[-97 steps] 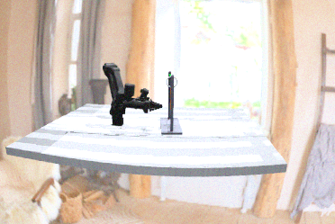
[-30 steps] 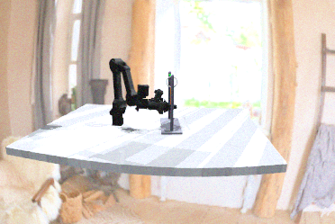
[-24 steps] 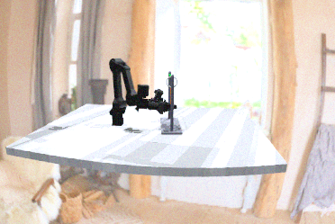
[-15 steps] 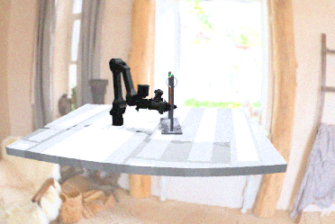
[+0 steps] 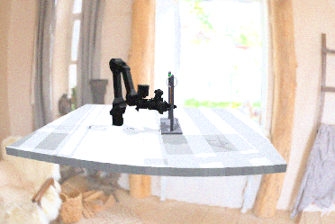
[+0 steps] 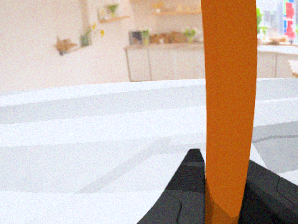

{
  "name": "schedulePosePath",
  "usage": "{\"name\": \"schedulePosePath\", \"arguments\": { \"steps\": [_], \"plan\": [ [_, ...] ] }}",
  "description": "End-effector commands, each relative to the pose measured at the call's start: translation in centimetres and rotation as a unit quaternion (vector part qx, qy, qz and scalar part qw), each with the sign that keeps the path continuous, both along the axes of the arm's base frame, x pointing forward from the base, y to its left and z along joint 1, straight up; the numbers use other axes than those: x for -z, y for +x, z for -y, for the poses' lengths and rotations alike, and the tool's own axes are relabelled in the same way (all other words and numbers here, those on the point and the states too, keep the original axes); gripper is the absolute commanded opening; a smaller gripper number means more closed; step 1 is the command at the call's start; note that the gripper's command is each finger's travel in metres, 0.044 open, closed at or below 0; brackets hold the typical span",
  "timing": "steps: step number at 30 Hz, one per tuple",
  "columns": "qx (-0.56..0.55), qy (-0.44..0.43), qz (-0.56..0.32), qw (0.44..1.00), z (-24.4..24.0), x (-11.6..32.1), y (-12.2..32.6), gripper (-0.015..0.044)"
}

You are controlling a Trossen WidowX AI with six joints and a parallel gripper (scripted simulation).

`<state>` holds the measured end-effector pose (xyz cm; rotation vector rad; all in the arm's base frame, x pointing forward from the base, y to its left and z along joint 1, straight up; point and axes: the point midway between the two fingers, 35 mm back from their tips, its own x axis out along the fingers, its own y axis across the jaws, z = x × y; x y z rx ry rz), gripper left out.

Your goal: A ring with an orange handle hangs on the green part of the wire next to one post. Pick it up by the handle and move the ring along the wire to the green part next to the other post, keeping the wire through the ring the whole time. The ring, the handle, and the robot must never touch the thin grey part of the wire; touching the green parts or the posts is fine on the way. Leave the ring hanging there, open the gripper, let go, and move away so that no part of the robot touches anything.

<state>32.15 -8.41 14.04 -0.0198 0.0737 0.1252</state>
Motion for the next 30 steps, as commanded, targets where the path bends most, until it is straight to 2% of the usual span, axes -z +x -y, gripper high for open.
{"name": "schedulePosePath", "arguments": {
  "steps": [1,12,30],
  "plan": [
    [0.0,0.0,0.0,1.0,0.0,-0.1,0.0,-0.015],
    [0.001,0.001,0.0,1.0,0.2,-1.9,0.0,-0.015],
    [0.001,0.001,0.0,1.0,0.2,-2.0,0.0,-0.015]
  ]
}}
